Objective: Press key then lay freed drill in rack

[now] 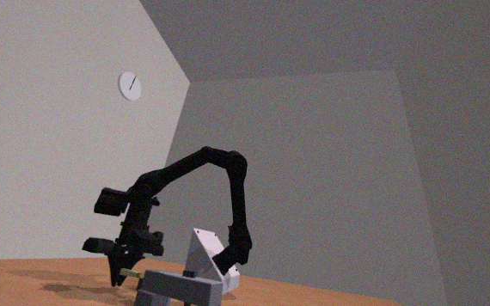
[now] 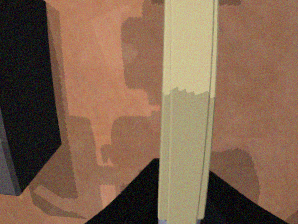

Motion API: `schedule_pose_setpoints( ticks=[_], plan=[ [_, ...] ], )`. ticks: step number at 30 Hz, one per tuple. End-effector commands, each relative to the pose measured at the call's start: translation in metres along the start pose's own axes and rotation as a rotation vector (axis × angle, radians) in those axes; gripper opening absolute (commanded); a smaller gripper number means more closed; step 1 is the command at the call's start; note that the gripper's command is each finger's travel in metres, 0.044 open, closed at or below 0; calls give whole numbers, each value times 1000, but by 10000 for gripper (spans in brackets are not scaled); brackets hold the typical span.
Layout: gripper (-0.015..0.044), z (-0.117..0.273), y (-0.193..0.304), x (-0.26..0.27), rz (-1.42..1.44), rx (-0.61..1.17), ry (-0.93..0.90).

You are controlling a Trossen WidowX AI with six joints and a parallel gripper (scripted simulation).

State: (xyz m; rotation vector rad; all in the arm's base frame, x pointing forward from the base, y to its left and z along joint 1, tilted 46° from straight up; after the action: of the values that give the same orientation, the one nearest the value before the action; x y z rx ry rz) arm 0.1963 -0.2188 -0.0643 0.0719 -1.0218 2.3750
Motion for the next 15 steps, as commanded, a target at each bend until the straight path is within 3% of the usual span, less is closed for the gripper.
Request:
schedule_pose_setpoints(
  ticks=[1, 15],
  plan=[
    [0, 3, 0, 0, 5, 3, 0],
    [0, 13, -1, 0, 5, 3, 0]
  ],
)
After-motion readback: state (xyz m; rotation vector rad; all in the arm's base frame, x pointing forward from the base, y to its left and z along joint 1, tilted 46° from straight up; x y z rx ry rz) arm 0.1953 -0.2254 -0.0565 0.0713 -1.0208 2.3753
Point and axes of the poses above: the point midway between the two fingers, 35 mm back from their tips, its own z axis back along the fingers, its own x axis across the jaws, y = z × x, the point moved 10 cm from there along z, back along the fingers, and after that the axes turned 7 degrees about -z, right-handed, at the moved point
